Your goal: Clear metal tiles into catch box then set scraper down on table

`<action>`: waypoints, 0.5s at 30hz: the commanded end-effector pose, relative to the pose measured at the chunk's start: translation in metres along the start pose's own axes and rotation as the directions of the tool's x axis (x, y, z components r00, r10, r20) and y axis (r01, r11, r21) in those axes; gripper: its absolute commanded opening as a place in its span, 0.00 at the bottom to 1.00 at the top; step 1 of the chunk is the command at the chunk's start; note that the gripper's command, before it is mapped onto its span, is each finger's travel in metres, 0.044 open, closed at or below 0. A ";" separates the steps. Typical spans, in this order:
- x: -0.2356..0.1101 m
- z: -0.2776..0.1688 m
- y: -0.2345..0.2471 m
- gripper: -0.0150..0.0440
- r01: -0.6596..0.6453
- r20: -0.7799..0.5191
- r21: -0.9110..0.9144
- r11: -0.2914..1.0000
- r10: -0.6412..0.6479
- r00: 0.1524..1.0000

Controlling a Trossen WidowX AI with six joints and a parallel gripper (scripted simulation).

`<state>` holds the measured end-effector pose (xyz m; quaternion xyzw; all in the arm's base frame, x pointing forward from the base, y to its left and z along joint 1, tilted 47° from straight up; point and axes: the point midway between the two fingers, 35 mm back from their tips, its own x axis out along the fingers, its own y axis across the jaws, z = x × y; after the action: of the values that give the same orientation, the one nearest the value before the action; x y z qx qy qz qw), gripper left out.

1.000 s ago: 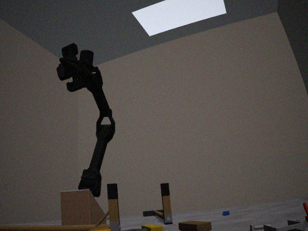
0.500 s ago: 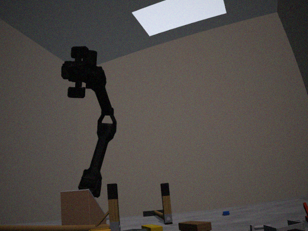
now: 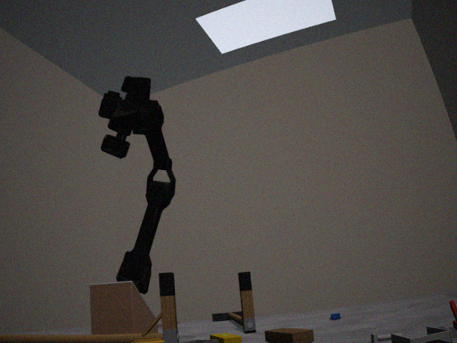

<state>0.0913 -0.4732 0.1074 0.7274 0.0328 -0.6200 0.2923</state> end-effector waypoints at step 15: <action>0.029 -0.058 -0.028 0.25 0.091 -0.150 -0.402 0.911 -0.164 0.975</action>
<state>0.1298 -0.4402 0.0803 0.7081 0.1958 -0.5674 0.3718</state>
